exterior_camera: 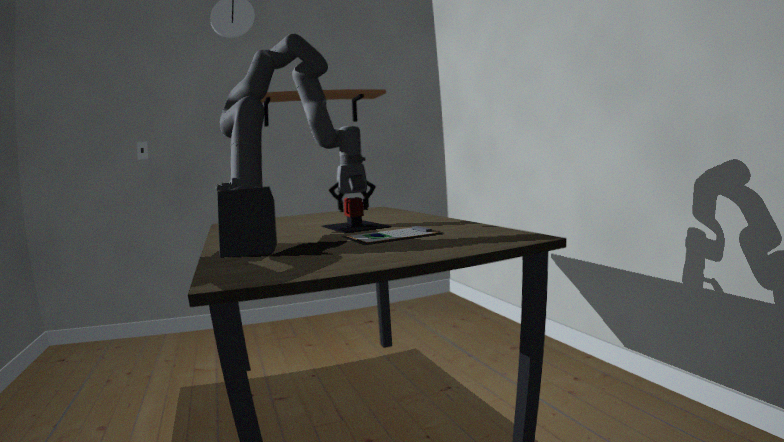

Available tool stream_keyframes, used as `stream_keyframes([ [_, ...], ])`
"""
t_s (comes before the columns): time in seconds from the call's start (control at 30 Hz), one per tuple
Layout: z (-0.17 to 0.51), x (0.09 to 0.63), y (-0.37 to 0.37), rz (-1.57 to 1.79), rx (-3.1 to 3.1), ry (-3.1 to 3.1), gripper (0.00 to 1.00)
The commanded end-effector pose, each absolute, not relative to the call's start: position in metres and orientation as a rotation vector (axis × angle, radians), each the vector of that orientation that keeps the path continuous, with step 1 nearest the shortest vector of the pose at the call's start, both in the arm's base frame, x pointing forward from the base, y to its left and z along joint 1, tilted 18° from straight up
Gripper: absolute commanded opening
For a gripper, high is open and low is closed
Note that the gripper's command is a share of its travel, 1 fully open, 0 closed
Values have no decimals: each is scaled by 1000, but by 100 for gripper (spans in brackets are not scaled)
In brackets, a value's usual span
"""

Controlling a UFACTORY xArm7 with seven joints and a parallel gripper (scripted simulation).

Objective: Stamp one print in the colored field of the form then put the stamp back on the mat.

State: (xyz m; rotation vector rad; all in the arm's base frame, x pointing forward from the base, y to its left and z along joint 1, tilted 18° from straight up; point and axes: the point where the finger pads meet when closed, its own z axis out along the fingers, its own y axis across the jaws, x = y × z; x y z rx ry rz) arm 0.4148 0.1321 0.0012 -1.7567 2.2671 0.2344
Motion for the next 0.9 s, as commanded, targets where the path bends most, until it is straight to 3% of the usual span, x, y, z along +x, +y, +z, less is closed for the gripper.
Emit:
stream_keyframes([
  [0.0, 2, 416, 132, 232, -1754, 2266, 93],
  [0.87, 11, 415, 129, 232, -1754, 2266, 93],
])
